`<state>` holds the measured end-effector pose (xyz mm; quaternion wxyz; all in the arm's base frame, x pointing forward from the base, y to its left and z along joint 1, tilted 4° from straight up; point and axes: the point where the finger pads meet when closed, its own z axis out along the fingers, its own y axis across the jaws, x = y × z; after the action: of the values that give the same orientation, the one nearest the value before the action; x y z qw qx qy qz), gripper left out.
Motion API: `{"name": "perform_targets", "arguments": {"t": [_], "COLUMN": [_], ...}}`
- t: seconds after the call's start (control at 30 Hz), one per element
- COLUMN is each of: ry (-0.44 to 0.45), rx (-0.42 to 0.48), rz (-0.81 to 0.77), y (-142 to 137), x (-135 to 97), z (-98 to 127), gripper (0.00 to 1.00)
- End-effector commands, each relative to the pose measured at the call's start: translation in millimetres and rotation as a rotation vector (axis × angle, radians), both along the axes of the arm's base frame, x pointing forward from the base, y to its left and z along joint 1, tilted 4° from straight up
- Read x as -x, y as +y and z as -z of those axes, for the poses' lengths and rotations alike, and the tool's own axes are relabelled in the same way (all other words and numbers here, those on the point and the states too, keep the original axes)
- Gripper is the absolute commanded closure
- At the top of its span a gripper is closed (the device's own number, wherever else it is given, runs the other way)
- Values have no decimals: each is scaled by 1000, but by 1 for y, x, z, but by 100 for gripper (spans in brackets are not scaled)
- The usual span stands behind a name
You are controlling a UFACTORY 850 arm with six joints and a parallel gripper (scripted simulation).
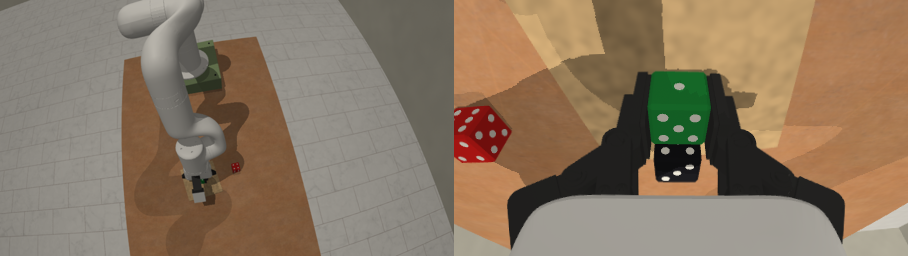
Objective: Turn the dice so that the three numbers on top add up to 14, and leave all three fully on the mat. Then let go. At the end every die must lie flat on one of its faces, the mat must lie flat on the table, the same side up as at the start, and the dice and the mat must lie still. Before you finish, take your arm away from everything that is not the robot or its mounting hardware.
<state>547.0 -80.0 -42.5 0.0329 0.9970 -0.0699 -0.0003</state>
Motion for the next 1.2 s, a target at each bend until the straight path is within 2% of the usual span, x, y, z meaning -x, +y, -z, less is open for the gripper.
{"name": "perform_targets", "arguments": {"t": [0.0, 1.13, 1.17], "ry": [-2, -2, -2], "rx": [0, 0, 0], "rz": [0, 0, 0], "y": [0, 0, 0], "x": [-1, -1, -1], "z": [-1, -1, -1], "gripper": [73, 73, 69]}}
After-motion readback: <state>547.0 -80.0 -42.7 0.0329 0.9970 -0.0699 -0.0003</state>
